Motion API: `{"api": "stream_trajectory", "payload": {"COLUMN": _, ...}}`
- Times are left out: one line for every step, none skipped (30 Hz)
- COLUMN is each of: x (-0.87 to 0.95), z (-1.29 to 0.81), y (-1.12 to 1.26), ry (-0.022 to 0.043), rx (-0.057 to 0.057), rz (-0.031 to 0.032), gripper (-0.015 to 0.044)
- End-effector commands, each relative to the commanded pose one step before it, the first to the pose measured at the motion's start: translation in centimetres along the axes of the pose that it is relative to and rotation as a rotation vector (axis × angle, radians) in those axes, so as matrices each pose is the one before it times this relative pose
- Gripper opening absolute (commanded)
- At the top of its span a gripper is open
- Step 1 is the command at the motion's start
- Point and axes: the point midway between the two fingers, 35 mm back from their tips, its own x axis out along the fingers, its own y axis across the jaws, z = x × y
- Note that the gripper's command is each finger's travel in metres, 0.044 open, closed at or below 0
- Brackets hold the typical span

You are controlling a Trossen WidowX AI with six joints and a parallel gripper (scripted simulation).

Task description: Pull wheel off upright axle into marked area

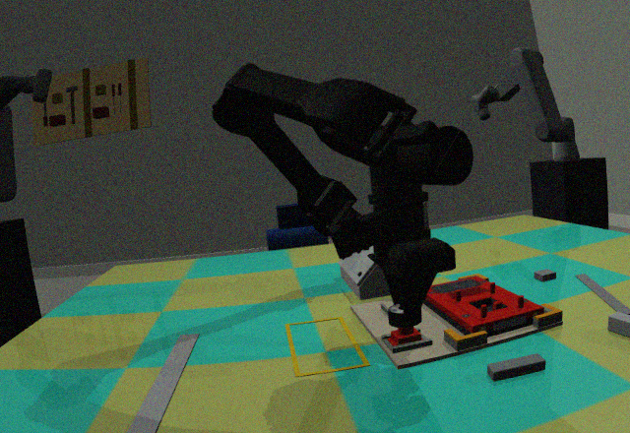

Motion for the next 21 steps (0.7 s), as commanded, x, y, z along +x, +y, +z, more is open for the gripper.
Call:
{"api": "stream_trajectory", "payload": {"x": -0.451, "z": -0.144, "y": -0.015, "ry": 0.00221, "rx": -0.0027, "rz": 0.00392, "gripper": 0.0000}}
{"api": "stream_trajectory", "payload": {"x": -0.033, "z": -0.001, "y": 0.001, "ry": -0.00001, "rx": -0.0001, "rz": 0.00006, "gripper": 0.0000}}
{"api": "stream_trajectory", "payload": {"x": -0.033, "z": -0.001, "y": 0.001, "ry": -0.00001, "rx": -0.0001, "rz": 0.00006, "gripper": 0.0000}}
{"api": "stream_trajectory", "payload": {"x": -0.033, "z": -0.001, "y": 0.001, "ry": -0.00001, "rx": -0.0001, "rz": 0.00006, "gripper": 0.0000}}
{"api": "stream_trajectory", "payload": {"x": -0.033, "z": -0.001, "y": 0.001, "ry": -0.00001, "rx": -0.0001, "rz": 0.00006, "gripper": 0.0000}}
{"api": "stream_trajectory", "payload": {"x": -0.033, "z": -0.001, "y": 0.001, "ry": -0.00001, "rx": -0.0001, "rz": 0.00006, "gripper": 0.0000}}
{"api": "stream_trajectory", "payload": {"x": -0.033, "z": -0.001, "y": 0.001, "ry": -0.00001, "rx": -0.0001, "rz": 0.00006, "gripper": 0.0000}}
{"api": "stream_trajectory", "payload": {"x": -0.033, "z": -0.001, "y": 0.001, "ry": -0.00001, "rx": -0.0001, "rz": 0.00006, "gripper": 0.0000}}
{"api": "stream_trajectory", "payload": {"x": -0.033, "z": -0.001, "y": 0.001, "ry": -0.00001, "rx": -0.0001, "rz": 0.00006, "gripper": 0.0000}}
{"api": "stream_trajectory", "payload": {"x": -0.033, "z": -0.001, "y": 0.001, "ry": -0.00001, "rx": -0.0001, "rz": 0.00006, "gripper": 0.0000}}
{"api": "stream_trajectory", "payload": {"x": -0.033, "z": -0.001, "y": 0.001, "ry": -0.00002, "rx": -0.0001, "rz": 0.00006, "gripper": 0.0000}}
{"api": "stream_trajectory", "payload": {"x": -0.033, "z": -0.001, "y": 0.001, "ry": -0.00002, "rx": -0.0001, "rz": 0.00006, "gripper": 0.0000}}
{"api": "stream_trajectory", "payload": {"x": -0.033, "z": -0.001, "y": 0.001, "ry": -0.00002, "rx": -0.0001, "rz": 0.00006, "gripper": 0.0000}}
{"api": "stream_trajectory", "payload": {"x": -0.033, "z": -0.001, "y": 0.000, "ry": -0.00002, "rx": -0.0001, "rz": 0.00006, "gripper": 0.0000}}
{"api": "stream_trajectory", "payload": {"x": -0.033, "z": -0.001, "y": 0.000, "ry": -0.00002, "rx": -0.0001, "rz": 0.00006, "gripper": 0.0000}}
{"api": "stream_trajectory", "payload": {"x": -0.033, "z": -0.001, "y": 0.000, "ry": -0.00002, "rx": -0.0001, "rz": 0.00006, "gripper": 0.0000}}
{"api": "stream_trajectory", "payload": {"x": -0.033, "z": -0.001, "y": 0.000, "ry": -0.00002, "rx": -0.0001, "rz": 0.00006, "gripper": 0.0000}}
{"api": "stream_trajectory", "payload": {"x": -0.033, "z": -0.001, "y": 0.000, "ry": -0.00002, "rx": -0.0001, "rz": 0.00006, "gripper": 0.0000}}
{"api": "stream_trajectory", "payload": {"x": -0.033, "z": -0.001, "y": 0.000, "ry": -0.00002, "rx": -0.0001, "rz": 0.00006, "gripper": 0.0000}}
{"api": "stream_trajectory", "payload": {"x": -0.033, "z": -0.001, "y": 0.000, "ry": -0.00002, "rx": -0.0001, "rz": 0.00006, "gripper": 0.0000}}
{"api": "stream_trajectory", "payload": {"x": -0.033, "z": -0.001, "y": 0.000, "ry": -0.00002, "rx": -0.0001, "rz": 0.00006, "gripper": 0.0000}}
